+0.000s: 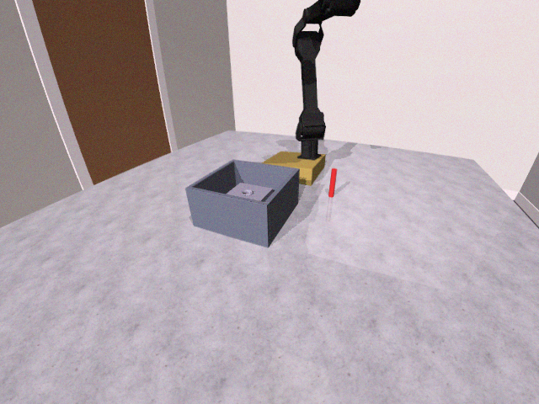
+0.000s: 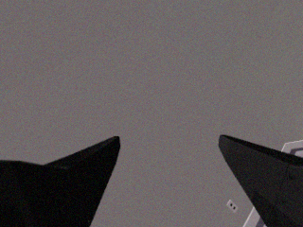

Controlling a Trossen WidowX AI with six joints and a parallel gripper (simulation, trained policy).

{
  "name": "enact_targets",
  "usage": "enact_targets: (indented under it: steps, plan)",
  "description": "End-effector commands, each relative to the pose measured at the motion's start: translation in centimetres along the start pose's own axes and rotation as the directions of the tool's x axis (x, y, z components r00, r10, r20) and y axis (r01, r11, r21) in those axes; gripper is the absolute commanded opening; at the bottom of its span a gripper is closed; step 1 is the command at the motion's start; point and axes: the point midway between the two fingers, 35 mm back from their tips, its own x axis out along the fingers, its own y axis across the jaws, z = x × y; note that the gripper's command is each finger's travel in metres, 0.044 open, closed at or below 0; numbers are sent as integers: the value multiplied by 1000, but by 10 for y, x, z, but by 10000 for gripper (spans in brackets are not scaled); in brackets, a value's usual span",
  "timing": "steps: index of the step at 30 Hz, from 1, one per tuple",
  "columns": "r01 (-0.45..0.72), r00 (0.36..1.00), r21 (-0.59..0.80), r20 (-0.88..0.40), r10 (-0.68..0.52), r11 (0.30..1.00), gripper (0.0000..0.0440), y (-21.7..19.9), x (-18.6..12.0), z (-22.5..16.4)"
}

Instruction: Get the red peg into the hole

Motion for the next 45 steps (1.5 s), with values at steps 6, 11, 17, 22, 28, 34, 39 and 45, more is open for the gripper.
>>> enact_targets:
  steps: [6, 11, 17, 22, 28, 34, 39, 45]
  plan:
    - [-59, 989, -119, -145, 42, 991, 440, -8, 2, -28]
    - [-96, 954, -184, -299, 38, 978, 440, -27, 1, -54]
    - [-110, 880, -237, -475, -17, 965, 440, -56, -12, -81]
    - [-104, 800, -276, -594, -84, 956, 440, -80, -29, -96]
    - [-92, 684, -317, -709, -172, 944, 440, -106, -58, -111]
    - [-71, 530, -357, -805, -268, 931, 440, -132, -96, -129]
    - [-38, 384, -395, -854, -352, 918, 440, -152, -133, -143]
    - [14, 203, -462, -867, -455, 887, 440, -177, -177, -154]
